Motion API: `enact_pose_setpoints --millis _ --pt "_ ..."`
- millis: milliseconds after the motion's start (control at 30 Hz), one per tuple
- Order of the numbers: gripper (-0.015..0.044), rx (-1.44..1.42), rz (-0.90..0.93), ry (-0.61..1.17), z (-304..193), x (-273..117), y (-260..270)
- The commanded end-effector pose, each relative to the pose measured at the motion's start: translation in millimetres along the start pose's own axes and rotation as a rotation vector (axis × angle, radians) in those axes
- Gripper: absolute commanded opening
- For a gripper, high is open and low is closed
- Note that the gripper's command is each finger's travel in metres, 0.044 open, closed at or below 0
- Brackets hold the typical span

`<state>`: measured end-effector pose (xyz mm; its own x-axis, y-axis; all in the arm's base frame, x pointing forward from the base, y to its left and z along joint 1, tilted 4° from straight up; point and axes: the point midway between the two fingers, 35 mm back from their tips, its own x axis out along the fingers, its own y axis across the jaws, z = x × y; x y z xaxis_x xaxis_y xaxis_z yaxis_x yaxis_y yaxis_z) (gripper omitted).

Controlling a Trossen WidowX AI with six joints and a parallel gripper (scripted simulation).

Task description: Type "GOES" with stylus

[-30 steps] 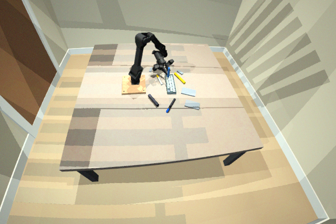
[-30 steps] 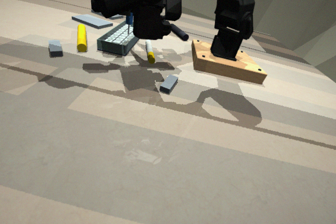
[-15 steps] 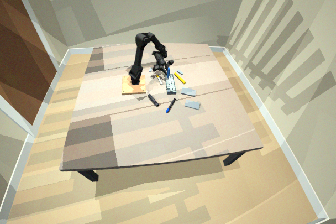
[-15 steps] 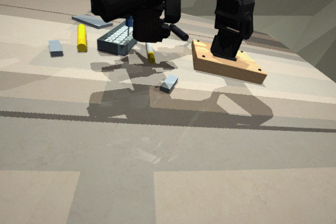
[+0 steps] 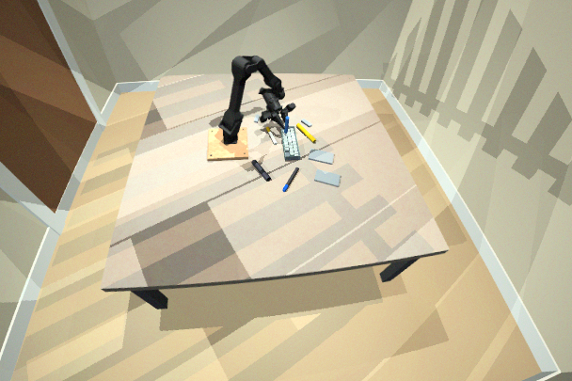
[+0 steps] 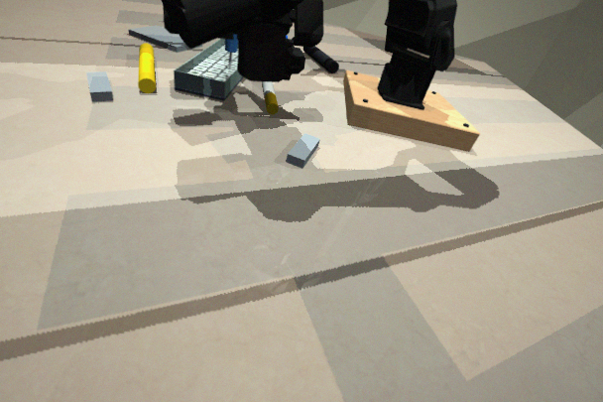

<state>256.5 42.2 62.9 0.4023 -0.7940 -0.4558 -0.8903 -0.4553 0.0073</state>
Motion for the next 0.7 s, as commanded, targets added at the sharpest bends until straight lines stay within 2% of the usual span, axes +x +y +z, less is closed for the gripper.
enact_pose_setpoints --millis 0,667 --pt "0.0081 -0.011 0.001 0.006 2.2 1.8 0.2" --pt "0.0081 -0.011 0.001 0.006 5.3 3.5 0.2"
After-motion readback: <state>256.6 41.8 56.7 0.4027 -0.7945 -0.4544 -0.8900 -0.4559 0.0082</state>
